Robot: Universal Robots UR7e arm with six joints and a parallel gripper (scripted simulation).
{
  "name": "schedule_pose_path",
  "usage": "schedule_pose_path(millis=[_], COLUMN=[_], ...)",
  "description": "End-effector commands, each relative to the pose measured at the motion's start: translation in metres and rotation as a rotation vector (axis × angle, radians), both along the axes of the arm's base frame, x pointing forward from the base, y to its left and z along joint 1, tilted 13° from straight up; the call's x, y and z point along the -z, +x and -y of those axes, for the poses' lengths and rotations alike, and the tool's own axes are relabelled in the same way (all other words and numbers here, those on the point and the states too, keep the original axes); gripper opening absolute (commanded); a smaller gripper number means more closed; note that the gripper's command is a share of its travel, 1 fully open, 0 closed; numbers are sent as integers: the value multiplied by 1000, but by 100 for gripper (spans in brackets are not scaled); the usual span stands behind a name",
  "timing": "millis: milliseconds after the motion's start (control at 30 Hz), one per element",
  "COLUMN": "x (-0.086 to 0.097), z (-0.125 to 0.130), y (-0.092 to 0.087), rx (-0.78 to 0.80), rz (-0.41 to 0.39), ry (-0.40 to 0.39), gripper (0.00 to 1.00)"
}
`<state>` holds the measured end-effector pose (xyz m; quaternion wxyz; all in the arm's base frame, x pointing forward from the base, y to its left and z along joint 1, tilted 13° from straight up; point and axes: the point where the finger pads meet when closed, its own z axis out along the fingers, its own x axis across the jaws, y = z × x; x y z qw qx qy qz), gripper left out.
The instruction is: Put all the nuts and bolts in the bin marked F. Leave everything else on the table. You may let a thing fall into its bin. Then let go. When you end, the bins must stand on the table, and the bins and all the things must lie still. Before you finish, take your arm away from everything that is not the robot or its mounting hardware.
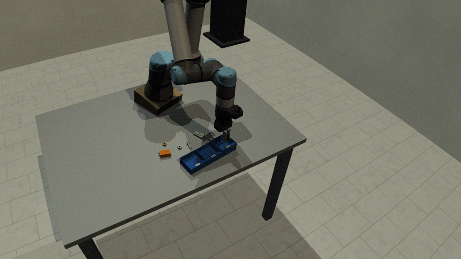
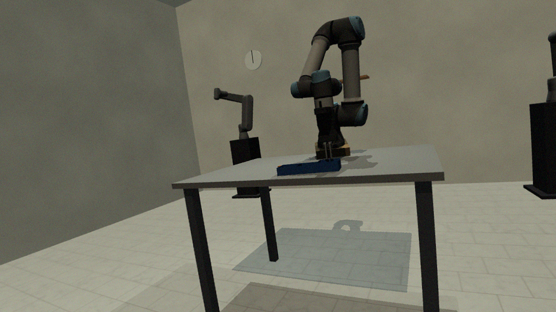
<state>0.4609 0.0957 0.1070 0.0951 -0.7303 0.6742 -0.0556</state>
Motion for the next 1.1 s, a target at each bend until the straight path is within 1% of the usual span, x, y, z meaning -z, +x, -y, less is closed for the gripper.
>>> schedule_pose_path(millis=[0,100,167,333,1067], x=[10,18,18,30,30], z=[-1,-1,-1,-2,-2], y=[3,5,5,7,7], rx=[0,0,0,0,0], rz=[2,2,2,2,1], ry=[0,0,0,0,0], gripper=[31,31,31,31,31])
